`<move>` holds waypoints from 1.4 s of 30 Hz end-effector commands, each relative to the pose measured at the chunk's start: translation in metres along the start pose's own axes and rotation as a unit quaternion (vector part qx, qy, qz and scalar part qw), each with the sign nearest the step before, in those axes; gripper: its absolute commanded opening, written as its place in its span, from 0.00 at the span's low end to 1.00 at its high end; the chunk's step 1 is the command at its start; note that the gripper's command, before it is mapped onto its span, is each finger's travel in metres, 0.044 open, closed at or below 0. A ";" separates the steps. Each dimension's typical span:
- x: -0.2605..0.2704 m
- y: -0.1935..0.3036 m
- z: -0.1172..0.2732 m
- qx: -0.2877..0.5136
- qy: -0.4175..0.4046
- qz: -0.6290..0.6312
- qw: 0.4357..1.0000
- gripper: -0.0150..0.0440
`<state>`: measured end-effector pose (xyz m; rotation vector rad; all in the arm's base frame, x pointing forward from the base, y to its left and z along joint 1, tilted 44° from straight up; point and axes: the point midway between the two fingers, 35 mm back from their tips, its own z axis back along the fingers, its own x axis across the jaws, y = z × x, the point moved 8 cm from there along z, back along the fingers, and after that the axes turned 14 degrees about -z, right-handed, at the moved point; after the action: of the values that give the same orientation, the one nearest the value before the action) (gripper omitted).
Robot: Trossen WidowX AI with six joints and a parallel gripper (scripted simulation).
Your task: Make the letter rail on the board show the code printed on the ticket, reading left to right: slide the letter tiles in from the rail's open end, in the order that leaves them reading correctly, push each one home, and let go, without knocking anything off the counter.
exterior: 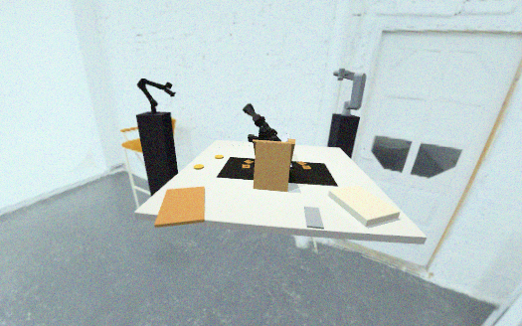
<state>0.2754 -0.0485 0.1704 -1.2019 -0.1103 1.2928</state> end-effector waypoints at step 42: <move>0.034 0.009 0.000 0.001 0.002 -0.002 1.000 0.25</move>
<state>0.2818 -0.0254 0.1475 -1.2000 -0.1109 1.2928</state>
